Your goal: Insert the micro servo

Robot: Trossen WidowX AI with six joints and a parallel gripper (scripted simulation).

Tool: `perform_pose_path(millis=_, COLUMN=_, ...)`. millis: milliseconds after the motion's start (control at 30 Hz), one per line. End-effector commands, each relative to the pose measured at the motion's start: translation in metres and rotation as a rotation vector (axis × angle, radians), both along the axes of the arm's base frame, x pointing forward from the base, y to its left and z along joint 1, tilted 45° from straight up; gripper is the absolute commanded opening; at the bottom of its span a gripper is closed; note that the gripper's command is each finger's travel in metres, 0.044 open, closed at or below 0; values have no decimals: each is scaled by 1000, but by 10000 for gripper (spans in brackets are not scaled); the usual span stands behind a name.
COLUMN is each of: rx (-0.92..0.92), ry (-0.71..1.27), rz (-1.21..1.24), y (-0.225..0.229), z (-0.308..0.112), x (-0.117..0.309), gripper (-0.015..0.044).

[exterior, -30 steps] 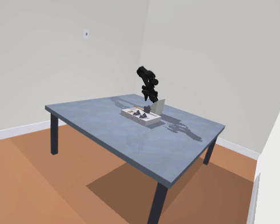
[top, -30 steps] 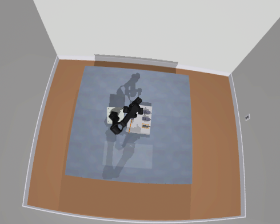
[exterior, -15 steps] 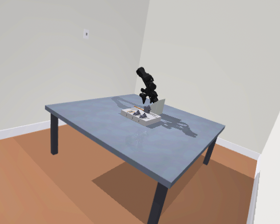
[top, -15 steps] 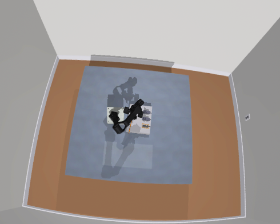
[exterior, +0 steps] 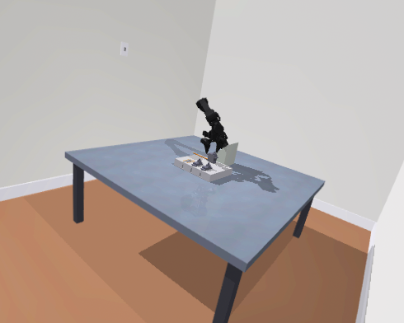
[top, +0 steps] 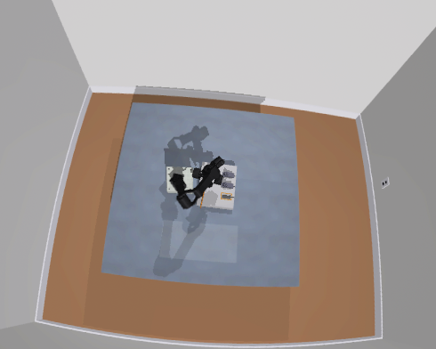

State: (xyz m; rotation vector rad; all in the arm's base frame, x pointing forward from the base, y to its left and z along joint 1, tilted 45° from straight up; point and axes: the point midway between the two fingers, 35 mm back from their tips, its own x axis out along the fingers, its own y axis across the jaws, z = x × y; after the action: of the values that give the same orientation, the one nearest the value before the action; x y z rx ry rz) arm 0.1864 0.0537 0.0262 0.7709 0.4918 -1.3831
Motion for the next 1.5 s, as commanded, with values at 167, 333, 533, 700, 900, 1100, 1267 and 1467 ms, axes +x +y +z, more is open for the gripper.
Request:
perform_pose_path(millis=167, rx=-11, ry=7, rz=4, y=-10, z=-8, x=0, gripper=414)
perform_pose_path(millis=333, rx=-11, ry=7, rz=4, y=-10, z=-8, x=0, gripper=282)
perform_pose_path(millis=533, rx=-11, ry=7, rz=4, y=-10, z=-8, x=0, gripper=125)
perform_pose_path(millis=700, rx=-11, ry=7, rz=4, y=-10, z=-8, x=0, gripper=92)
perform_pose_path(millis=900, rx=-10, ry=7, rz=5, y=-2, z=0, x=-1, gripper=0)
perform_pose_path(millis=1100, rx=-10, ry=8, rz=4, y=7, z=16, x=-9, gripper=0)
perform_pose_path(millis=1267, rx=-11, ry=8, rz=4, y=5, z=18, x=-10, gripper=0)
perform_pose_path(millis=1467, rx=-11, ry=8, rz=4, y=4, z=19, x=-10, gripper=0)
